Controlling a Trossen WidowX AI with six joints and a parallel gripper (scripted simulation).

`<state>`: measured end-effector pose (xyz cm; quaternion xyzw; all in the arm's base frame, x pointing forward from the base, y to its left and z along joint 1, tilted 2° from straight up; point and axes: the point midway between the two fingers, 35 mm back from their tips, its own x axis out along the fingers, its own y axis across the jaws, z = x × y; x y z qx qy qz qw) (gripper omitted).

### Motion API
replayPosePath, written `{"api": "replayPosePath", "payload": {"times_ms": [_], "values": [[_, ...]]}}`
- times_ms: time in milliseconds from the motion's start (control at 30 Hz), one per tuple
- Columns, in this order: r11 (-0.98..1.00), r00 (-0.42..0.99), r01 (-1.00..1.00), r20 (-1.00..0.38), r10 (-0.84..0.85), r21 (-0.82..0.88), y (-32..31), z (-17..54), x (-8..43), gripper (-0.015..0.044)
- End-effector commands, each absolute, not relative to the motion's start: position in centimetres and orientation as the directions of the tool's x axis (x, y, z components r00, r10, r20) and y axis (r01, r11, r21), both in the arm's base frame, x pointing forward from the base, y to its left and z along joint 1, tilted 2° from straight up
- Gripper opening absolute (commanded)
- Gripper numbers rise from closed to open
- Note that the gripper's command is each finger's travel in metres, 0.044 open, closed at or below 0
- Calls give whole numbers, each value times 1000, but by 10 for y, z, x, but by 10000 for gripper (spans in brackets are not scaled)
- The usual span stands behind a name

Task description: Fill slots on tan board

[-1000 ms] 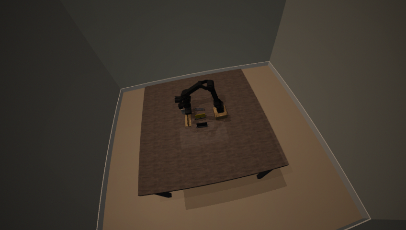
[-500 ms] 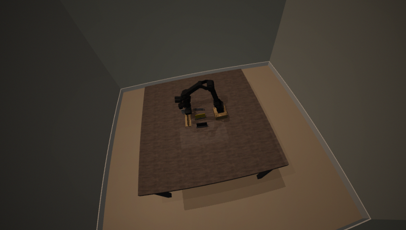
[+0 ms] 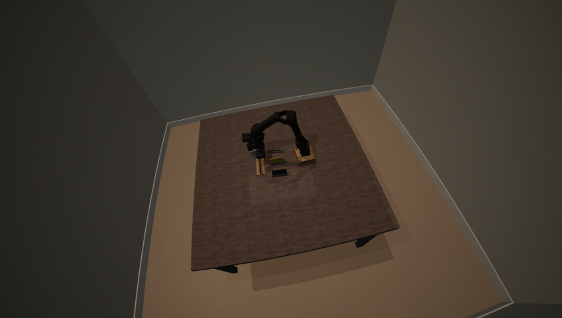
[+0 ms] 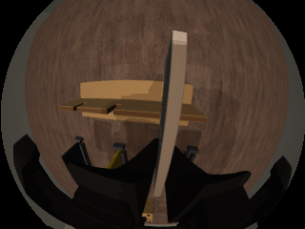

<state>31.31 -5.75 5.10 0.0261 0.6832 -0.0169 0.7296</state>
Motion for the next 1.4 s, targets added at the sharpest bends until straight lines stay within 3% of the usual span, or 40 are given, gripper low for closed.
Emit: {"api": "replayPosePath", "payload": {"times_ms": [0, 1367], "values": [[998, 58, 58, -998, 12, 15, -58, 49, 312, 0], [998, 58, 61, -998, 12, 16, -57, 49, 310, 0]]}}
